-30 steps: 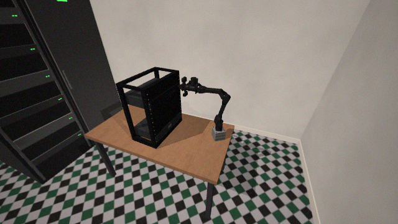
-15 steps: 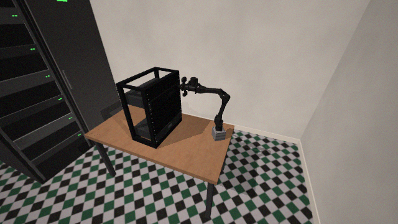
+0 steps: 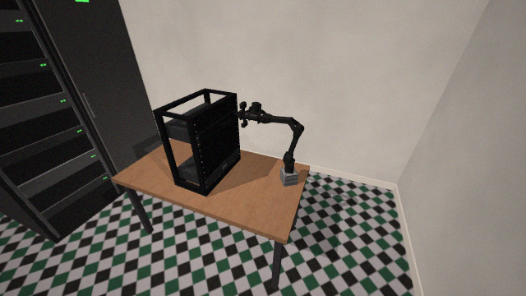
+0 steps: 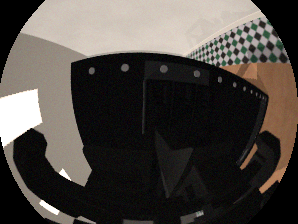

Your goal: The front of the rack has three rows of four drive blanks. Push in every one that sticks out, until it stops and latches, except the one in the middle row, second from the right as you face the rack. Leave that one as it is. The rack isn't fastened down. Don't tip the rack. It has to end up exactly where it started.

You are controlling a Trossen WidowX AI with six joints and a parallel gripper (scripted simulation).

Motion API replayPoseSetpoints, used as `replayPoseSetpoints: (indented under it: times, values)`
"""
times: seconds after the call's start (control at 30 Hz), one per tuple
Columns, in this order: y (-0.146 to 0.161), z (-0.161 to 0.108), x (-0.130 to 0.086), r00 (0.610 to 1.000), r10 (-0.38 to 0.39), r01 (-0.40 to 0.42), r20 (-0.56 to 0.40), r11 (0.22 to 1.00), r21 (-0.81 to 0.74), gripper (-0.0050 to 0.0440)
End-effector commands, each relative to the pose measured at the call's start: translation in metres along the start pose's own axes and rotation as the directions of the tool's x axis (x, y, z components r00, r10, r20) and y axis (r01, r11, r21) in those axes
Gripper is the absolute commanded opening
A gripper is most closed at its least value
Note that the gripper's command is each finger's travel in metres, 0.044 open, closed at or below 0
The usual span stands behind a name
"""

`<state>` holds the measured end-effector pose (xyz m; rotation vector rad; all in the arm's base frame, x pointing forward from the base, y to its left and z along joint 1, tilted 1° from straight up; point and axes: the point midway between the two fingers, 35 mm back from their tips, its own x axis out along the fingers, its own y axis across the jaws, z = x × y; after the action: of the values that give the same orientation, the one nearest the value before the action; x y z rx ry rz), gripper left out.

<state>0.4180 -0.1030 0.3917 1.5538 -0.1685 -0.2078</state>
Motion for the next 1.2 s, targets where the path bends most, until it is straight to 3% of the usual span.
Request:
replayPoseSetpoints:
  times: [0.0, 0.23, 0.63, 1.17]
  values:
    - [0.011, 0.000, -0.001, 1.000, 0.029, -0.029, 0.001, 1.000, 0.004, 0.0000]
    - [0.010, 0.000, -0.011, 1.000, 0.029, -0.029, 0.001, 1.000, 0.004, 0.0000]
    - [0.006, 0.000, -0.071, 1.000, 0.029, -0.029, 0.001, 1.000, 0.004, 0.0000]
    - [0.006, 0.000, -0.081, 1.000, 0.029, -0.029, 0.001, 1.000, 0.004, 0.0000]
